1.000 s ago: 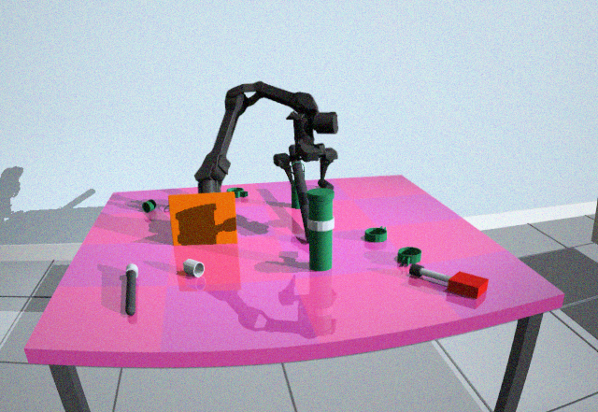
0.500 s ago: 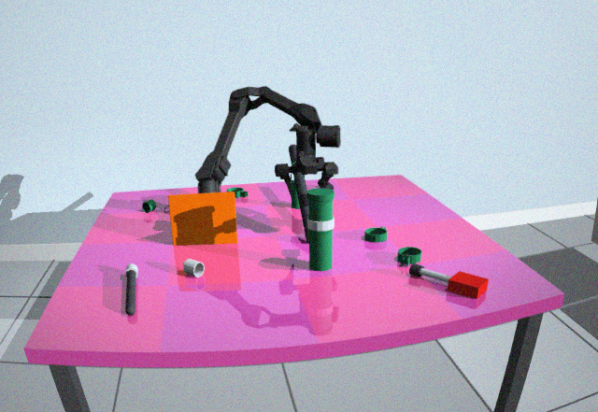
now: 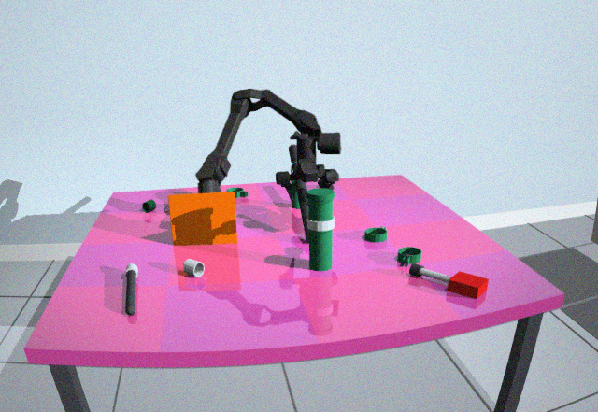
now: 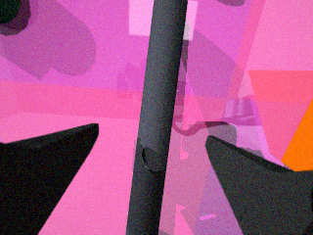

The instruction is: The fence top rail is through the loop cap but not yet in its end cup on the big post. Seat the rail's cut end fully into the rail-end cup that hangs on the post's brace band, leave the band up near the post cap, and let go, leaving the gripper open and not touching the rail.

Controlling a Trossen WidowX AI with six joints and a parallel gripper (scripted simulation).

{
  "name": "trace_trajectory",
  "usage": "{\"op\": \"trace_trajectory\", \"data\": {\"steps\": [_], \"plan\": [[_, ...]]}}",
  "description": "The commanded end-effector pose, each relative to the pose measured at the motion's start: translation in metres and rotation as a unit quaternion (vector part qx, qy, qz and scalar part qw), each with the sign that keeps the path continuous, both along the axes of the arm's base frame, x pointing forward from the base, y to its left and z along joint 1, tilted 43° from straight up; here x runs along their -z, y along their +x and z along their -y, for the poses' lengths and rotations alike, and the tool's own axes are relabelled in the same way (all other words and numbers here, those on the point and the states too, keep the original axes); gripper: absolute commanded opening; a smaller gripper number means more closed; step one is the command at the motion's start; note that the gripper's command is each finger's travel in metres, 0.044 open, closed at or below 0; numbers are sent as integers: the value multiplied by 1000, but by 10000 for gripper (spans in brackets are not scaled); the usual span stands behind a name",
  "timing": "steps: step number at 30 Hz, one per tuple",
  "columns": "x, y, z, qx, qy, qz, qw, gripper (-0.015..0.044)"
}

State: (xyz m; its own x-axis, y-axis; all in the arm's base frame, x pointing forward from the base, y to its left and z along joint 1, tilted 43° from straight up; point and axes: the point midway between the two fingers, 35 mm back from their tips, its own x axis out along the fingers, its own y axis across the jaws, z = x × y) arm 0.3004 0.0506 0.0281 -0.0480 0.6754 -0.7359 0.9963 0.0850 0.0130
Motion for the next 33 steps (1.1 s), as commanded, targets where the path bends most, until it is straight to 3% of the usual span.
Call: {"op": "trace_trajectory", "data": {"steps": [1, 33], "plan": [[5, -2, -6, 0, 3, -5, 1000, 440], [41, -6, -40, 0, 4, -5, 1000, 440]]}}
